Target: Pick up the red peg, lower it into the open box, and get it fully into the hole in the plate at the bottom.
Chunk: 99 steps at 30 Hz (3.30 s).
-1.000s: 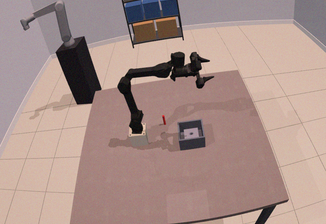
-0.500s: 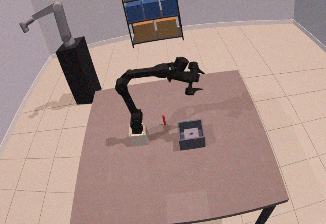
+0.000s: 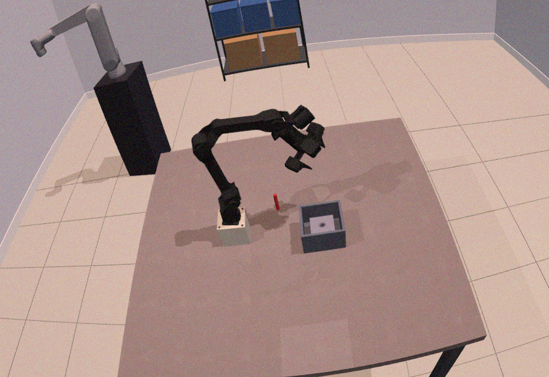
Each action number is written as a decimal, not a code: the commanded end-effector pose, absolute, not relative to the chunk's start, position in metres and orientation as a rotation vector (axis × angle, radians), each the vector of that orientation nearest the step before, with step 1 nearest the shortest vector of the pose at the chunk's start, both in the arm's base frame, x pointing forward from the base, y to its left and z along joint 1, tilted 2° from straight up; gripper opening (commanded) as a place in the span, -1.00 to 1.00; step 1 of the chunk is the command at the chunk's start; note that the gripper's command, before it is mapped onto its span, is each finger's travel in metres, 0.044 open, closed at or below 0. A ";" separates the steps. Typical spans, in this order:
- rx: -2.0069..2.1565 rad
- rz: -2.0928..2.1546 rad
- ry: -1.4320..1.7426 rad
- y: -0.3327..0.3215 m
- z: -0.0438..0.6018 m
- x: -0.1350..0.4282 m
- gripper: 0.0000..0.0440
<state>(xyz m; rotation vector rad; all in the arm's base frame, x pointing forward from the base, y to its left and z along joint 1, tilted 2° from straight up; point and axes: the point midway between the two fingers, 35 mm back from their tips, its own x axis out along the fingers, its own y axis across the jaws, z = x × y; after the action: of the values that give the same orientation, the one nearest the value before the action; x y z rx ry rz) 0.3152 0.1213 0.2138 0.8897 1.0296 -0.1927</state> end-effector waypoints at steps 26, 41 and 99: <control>0.742 -0.869 1.404 0.125 0.072 0.174 1.00; 0.782 -0.879 1.381 0.136 0.005 0.173 0.99; 0.702 -0.636 1.238 0.118 0.083 0.241 -1.00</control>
<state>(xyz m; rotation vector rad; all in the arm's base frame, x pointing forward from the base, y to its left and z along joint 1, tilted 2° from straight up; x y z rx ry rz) 0.2289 0.1229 0.0689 0.7049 1.2694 -0.6501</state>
